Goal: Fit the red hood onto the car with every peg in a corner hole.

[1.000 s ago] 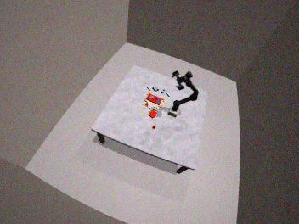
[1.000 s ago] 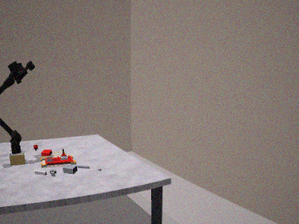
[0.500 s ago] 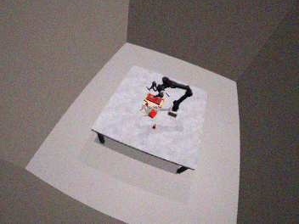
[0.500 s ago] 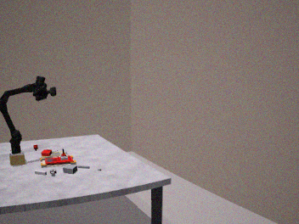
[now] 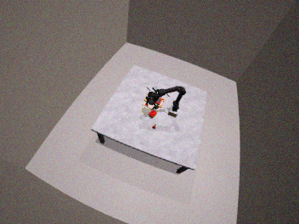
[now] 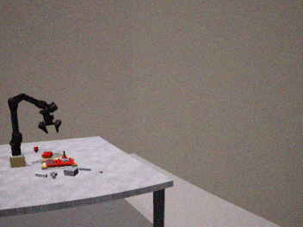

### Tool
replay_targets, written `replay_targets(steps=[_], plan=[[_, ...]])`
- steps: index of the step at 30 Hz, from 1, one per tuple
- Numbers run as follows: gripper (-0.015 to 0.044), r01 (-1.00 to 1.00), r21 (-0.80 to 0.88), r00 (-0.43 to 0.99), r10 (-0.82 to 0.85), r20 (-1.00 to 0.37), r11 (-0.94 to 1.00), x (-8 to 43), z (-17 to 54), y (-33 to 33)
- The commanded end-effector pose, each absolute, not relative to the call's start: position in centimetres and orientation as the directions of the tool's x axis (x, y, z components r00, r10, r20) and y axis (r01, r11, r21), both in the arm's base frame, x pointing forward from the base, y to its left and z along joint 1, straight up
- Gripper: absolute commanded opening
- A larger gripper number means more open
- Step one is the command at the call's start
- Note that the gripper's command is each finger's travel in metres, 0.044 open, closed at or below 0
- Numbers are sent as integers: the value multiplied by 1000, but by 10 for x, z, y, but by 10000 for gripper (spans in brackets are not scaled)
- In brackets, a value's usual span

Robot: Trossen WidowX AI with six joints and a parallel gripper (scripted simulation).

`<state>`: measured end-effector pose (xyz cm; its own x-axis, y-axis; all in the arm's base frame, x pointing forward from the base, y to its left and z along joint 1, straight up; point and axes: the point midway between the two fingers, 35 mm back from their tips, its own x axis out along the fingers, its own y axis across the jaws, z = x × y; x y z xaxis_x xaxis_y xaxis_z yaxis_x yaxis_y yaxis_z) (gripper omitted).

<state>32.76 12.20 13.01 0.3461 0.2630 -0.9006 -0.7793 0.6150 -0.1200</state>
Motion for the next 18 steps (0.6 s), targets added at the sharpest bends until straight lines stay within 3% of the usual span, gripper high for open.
replay_targets(steps=[1, 7, 18], plan=[[440, -820, -79, 184, 130, -974, 567, 301, 80, 110], [440, -875, -14, 19, 6, -1000, 484, 272, 41, 98], [440, -876, -12, 15, 3, -1000, 482, 270, 37, 103]])
